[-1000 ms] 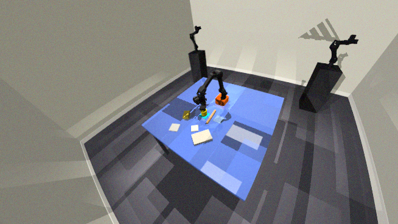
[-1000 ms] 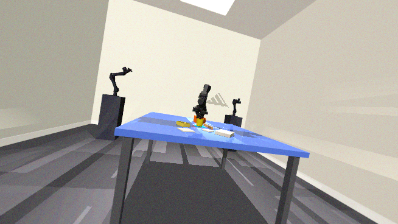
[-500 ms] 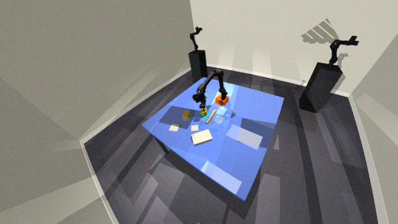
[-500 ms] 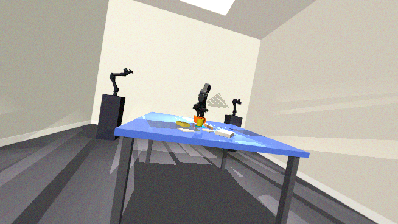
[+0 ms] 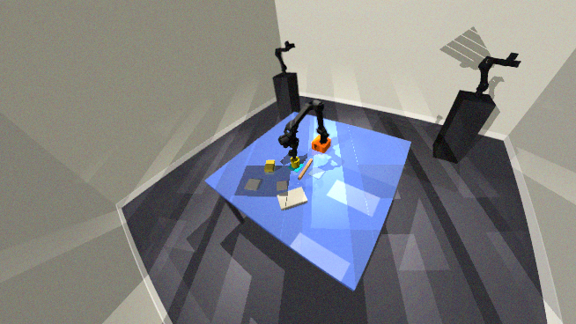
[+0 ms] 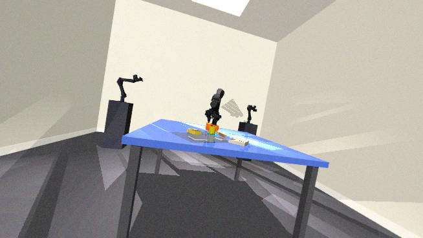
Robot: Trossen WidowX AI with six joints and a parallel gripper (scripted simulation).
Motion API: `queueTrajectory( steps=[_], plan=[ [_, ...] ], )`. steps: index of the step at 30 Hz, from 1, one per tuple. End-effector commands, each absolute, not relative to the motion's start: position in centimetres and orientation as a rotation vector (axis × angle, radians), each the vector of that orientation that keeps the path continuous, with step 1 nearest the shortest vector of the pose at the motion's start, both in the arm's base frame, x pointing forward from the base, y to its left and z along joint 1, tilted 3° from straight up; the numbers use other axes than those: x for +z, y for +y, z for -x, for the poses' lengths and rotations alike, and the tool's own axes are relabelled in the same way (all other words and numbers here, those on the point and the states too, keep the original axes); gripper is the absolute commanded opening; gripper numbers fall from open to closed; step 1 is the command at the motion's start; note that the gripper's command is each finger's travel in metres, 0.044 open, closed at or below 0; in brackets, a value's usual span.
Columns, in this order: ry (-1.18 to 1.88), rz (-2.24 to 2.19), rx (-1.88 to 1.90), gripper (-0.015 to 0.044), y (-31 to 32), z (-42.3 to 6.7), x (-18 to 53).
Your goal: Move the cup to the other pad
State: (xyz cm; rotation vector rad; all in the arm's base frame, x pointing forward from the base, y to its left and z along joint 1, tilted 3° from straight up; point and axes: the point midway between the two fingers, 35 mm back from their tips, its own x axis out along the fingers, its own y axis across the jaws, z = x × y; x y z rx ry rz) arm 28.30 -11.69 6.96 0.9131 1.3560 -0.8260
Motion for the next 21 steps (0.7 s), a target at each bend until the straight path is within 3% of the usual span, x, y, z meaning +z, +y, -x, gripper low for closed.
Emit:
queueTrajectory(
  steps=[1,21],
  plan=[
    [1.349,-0.913,-0.822,0.0440,-11.8,-28.4,8.0],
    [1.346,-0.912,-0.824,0.0440,-12.2,-28.0,12.7]
  ],
)
